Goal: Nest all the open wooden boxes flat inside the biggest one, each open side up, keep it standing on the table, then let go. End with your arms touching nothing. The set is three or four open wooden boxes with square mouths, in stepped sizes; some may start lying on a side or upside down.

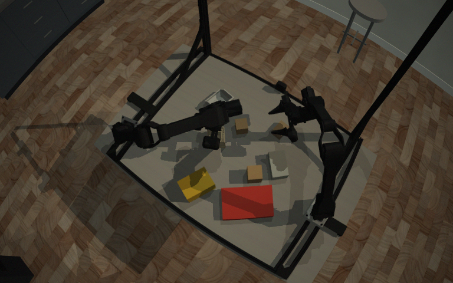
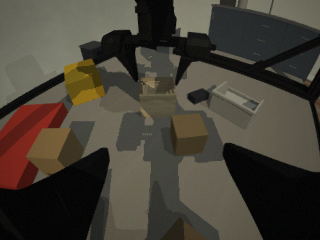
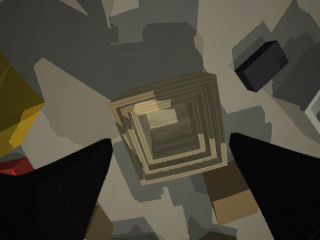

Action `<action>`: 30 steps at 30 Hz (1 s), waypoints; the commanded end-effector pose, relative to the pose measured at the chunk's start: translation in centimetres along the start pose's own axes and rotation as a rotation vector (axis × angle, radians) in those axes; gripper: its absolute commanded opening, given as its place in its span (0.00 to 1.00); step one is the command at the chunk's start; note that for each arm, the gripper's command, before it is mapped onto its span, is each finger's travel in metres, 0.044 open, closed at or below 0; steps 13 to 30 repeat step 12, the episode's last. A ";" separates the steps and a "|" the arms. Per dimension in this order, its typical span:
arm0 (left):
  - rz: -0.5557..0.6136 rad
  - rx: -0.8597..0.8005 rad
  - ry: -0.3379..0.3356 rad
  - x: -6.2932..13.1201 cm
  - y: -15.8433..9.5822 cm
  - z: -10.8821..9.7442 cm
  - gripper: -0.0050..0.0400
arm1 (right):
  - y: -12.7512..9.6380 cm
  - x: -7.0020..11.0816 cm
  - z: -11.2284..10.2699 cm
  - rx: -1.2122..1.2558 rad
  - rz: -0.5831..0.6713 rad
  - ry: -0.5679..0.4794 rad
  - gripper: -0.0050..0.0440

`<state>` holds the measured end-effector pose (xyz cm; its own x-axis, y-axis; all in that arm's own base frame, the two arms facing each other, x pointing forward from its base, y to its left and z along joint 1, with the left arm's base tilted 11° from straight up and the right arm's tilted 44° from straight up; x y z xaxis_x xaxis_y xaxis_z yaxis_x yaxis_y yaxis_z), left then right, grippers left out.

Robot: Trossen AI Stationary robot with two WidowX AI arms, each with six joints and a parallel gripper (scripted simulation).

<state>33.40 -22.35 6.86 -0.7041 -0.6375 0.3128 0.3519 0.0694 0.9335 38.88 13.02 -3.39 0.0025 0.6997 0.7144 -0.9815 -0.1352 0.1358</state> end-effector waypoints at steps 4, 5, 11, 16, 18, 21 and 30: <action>-0.002 0.001 0.001 0.0 0.0 0.0 1.00 | -0.1 0.7 -0.1 -0.375 0.001 -0.002 0.92; -0.002 0.001 0.001 0.0 0.0 0.0 1.00 | -0.1 0.8 -0.1 -0.425 0.001 -0.002 0.92; -0.002 0.001 0.001 0.0 0.0 0.0 1.00 | -0.1 1.3 -0.2 -0.733 0.001 -0.002 0.92; -0.002 0.001 0.001 0.0 0.0 0.0 1.00 | -0.1 1.4 -0.2 -0.785 0.001 -0.002 0.92; -0.002 0.001 0.001 0.0 0.0 0.0 1.00 | -0.1 1.4 -0.2 -0.785 0.001 -0.002 0.92; -0.002 0.001 0.001 0.0 0.0 0.0 1.00 | -0.1 1.4 -0.2 -0.785 0.001 -0.002 0.92; -0.002 0.001 0.001 0.0 0.0 0.0 1.00 | -0.1 1.4 -0.2 -0.785 0.001 -0.002 0.92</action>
Point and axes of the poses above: on each arm, the point midway between the two fingers, 35 mm back from their tips, its own x axis back along the fingers, its own z axis across the jaws, y = z × x, the point moved 3 cm from there along x, back along the fingers, and after that the axes turned 2 degrees about -x, right-handed, at the moved point
